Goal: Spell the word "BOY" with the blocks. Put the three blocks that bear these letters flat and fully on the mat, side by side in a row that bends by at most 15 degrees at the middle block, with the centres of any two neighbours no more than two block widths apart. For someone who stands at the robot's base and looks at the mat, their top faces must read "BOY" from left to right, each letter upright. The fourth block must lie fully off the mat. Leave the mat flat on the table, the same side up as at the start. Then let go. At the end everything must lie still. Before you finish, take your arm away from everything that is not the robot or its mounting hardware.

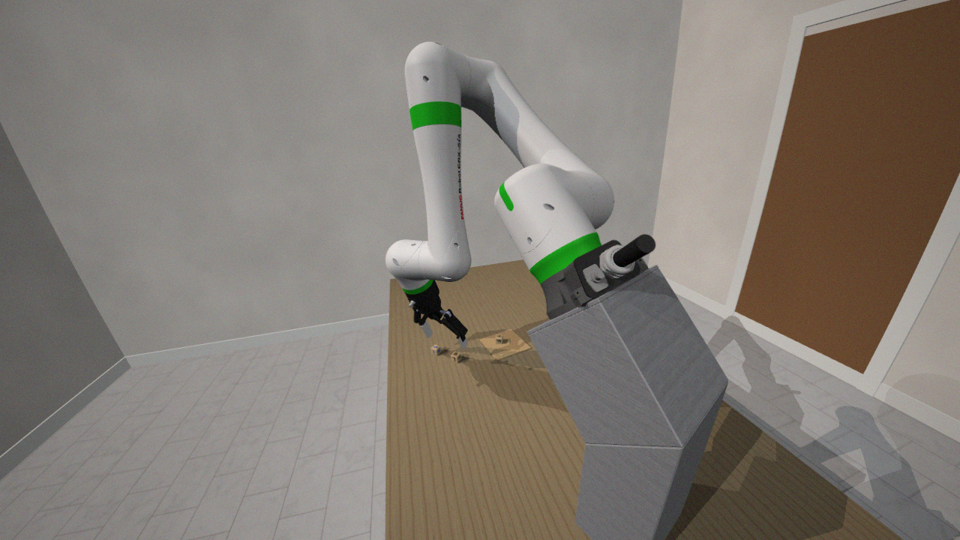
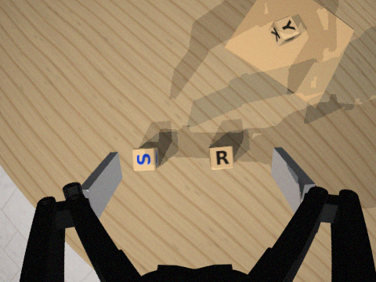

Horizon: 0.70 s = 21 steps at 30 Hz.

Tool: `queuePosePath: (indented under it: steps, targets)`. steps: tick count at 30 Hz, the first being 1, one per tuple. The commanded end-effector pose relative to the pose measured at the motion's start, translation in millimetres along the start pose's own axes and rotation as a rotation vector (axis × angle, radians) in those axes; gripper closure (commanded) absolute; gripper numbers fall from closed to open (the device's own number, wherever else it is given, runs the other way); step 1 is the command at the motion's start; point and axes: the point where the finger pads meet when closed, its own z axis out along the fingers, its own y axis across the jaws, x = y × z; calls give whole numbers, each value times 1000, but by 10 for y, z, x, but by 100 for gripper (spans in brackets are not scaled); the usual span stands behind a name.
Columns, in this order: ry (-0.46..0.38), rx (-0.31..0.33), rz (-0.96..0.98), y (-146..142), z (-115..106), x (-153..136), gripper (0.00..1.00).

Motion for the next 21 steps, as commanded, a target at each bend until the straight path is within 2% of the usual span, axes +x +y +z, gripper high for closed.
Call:
queuePosePath:
  steps: [1, 5, 21]
  targets:
    - [-4, 14, 2, 205, -9, -14, 0]
    - [-7, 12, 2, 284, -15, -29, 0]
    - [-7, 12, 2, 284, -15, -29, 0]
